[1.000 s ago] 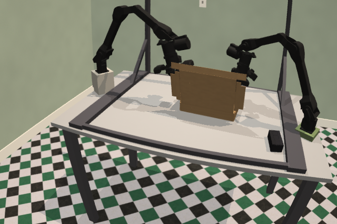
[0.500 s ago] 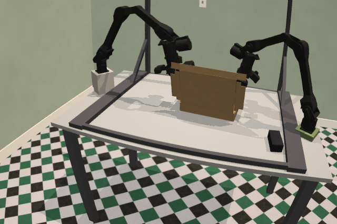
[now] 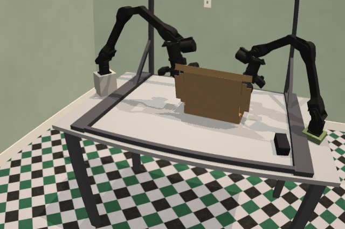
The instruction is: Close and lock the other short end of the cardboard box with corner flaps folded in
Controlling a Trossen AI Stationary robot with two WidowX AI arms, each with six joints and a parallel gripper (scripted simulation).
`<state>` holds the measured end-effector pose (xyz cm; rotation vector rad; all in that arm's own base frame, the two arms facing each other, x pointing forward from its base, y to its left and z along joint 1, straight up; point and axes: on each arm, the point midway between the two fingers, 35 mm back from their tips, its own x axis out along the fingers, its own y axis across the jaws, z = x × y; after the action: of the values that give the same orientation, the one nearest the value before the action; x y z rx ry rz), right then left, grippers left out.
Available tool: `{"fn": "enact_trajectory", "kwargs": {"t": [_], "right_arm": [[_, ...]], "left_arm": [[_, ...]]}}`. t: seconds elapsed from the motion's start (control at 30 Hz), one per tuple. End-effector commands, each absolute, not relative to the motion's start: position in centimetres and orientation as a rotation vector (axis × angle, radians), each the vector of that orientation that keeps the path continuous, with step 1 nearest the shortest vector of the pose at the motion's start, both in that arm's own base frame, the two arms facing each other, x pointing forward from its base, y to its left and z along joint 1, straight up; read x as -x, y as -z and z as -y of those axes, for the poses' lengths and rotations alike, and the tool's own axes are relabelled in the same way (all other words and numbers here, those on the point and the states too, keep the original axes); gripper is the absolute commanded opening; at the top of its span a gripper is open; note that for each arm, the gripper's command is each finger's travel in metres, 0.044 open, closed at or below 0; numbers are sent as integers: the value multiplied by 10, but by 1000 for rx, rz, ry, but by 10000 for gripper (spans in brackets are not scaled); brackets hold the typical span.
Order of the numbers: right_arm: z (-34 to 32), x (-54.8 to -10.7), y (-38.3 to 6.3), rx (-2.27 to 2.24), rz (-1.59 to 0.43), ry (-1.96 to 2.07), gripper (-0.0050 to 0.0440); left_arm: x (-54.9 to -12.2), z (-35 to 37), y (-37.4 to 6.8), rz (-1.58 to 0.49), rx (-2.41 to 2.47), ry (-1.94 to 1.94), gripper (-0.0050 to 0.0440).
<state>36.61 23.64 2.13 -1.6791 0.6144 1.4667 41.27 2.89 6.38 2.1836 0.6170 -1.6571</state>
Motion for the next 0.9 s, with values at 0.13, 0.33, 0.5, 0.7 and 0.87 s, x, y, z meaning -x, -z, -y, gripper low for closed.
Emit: {"fn": "enact_trajectory", "kwargs": {"t": [0.13,0.33,0.5,0.7,0.87], "right_arm": [[-239,-371,-34,1682,-587,-1439,0],[-239,-371,-34,1682,-587,-1439,0],[-239,-371,-34,1682,-587,-1439,0],[-239,-371,-34,1682,-587,-1439,0],[-239,-371,-34,1682,-587,-1439,0]], "left_arm": [[-415,-29,-59,-602,-2202,1633,58],[-415,-29,-52,-602,-2202,1633,58],[-414,-29,-44,-602,-2202,1633,58],[-414,-30,-40,-603,-2202,1633,58],[-414,-30,-40,-602,-2202,1633,10]]}}
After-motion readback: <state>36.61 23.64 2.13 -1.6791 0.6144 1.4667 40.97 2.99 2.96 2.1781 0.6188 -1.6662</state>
